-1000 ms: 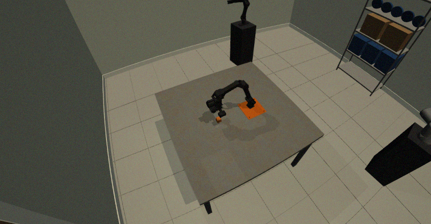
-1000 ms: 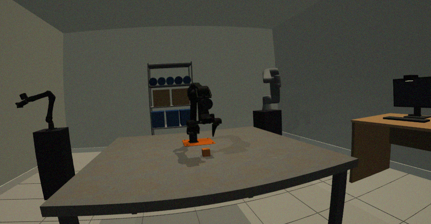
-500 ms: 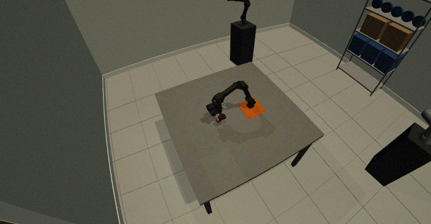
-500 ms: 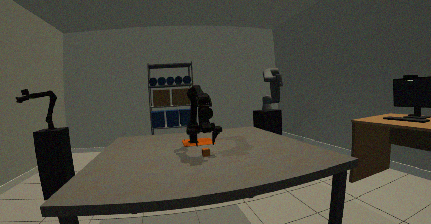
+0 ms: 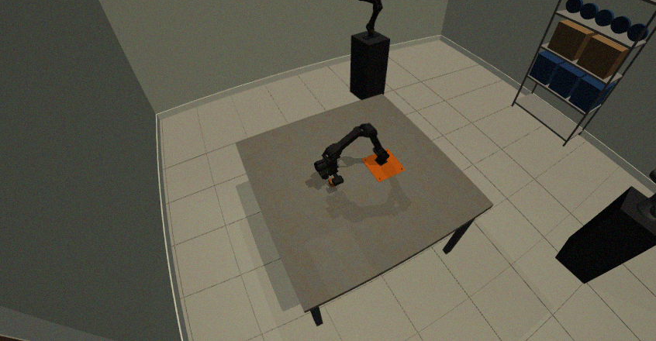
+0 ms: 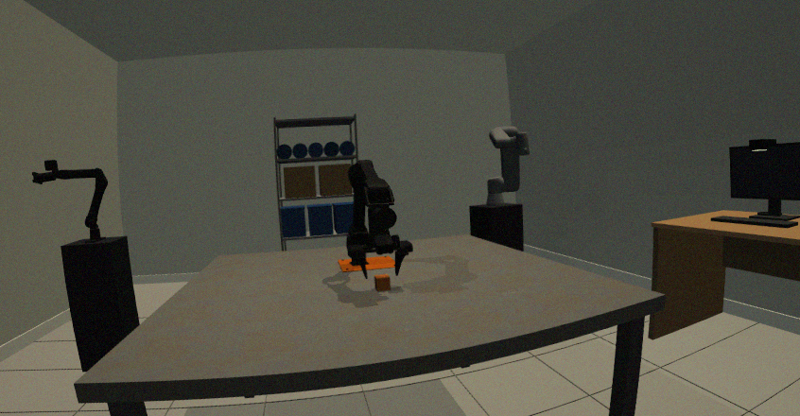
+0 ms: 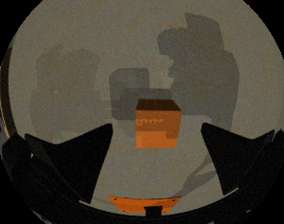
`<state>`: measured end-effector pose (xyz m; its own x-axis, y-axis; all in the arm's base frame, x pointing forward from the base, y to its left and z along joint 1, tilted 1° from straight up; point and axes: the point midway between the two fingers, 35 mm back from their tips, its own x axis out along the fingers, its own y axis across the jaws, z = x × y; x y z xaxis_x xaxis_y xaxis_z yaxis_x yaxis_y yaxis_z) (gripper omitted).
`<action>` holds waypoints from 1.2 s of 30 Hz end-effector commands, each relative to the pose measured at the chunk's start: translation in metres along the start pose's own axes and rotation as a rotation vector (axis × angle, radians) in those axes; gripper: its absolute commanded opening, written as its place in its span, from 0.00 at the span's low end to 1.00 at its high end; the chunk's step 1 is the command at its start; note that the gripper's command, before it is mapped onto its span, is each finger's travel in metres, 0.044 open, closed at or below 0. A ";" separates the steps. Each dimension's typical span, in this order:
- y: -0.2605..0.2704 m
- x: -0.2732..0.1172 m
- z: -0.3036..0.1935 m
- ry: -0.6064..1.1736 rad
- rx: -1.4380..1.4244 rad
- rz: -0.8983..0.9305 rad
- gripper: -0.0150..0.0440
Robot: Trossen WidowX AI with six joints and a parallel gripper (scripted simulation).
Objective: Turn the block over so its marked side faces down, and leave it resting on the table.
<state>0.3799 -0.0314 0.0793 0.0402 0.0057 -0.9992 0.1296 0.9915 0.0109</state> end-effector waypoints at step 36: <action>0.001 0.006 -0.001 0.008 -0.001 0.005 0.25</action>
<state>0.3788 -0.0308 0.0655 0.0311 0.0084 -0.9995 0.1290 0.9916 0.0124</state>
